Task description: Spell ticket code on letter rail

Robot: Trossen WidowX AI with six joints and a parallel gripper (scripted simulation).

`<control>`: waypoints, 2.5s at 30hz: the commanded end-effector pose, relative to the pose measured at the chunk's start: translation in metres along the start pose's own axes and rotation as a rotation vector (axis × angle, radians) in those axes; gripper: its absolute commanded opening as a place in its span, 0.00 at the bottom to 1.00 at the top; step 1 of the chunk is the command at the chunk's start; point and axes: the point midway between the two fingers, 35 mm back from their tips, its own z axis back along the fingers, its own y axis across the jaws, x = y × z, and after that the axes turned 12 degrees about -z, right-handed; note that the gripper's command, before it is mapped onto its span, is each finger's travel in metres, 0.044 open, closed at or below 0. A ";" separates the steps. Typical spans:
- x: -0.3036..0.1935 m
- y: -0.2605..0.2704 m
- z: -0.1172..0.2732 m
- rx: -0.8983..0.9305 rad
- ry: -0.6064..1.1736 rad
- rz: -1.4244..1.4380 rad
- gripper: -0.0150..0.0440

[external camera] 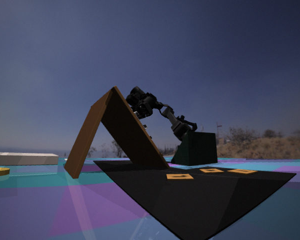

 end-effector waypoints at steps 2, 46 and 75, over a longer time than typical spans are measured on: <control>0.000 0.000 0.004 -0.003 0.002 -0.004 0.75; 0.004 0.010 0.011 0.018 0.148 -0.012 0.25; 0.012 0.040 -0.005 -0.143 0.680 -0.011 0.25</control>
